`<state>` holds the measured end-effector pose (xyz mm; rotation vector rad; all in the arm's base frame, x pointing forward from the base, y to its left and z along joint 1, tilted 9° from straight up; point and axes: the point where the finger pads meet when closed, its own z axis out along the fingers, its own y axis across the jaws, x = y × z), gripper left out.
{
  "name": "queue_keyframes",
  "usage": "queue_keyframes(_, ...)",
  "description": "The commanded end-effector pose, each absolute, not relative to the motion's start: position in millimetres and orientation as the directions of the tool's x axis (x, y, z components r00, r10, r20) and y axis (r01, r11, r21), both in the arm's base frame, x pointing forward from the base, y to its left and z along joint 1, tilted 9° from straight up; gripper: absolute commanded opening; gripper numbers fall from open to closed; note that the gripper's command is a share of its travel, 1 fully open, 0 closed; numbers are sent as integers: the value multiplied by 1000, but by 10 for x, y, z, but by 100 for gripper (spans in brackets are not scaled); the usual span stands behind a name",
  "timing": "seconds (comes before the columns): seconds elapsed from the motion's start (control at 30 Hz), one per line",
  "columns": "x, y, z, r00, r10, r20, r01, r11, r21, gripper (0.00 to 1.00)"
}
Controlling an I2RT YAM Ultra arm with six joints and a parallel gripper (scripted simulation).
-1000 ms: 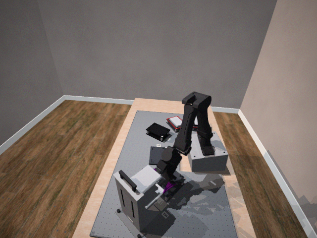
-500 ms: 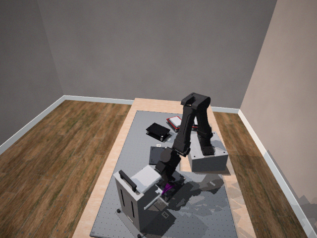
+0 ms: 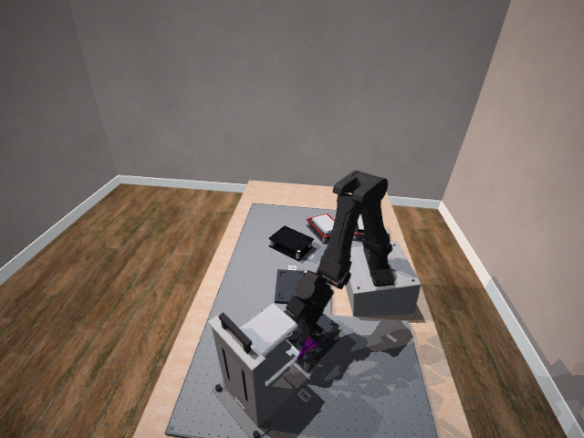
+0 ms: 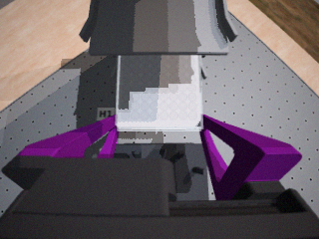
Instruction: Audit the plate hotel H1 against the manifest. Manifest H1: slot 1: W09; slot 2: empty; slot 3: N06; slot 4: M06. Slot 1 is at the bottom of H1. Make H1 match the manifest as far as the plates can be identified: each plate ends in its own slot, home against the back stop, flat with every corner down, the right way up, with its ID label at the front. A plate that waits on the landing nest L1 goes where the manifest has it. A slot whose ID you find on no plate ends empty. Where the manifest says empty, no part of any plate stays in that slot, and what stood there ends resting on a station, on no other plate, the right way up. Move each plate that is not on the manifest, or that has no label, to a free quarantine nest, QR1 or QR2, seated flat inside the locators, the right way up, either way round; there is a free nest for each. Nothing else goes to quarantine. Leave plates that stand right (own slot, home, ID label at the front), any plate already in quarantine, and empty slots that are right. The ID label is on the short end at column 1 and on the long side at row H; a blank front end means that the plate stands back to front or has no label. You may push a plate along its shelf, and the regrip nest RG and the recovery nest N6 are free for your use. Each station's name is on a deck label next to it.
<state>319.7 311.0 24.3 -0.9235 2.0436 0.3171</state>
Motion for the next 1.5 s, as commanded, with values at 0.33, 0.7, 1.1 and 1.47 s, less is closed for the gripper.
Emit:
queue_keyframes(0.33, 3205, 3120, 267, -364, -495, -789, -712, 694, -107, 86)
queue_keyframes(0.7, 3207, 3121, 258, -364, -495, -789, -712, 694, -107, 100)
queue_keyframes(1.1, 3207, 3121, 258, -364, -495, -789, -712, 694, -107, 100)
queue_keyframes(1.47, 3207, 3121, 258, -364, -495, -789, -712, 694, -107, 100)
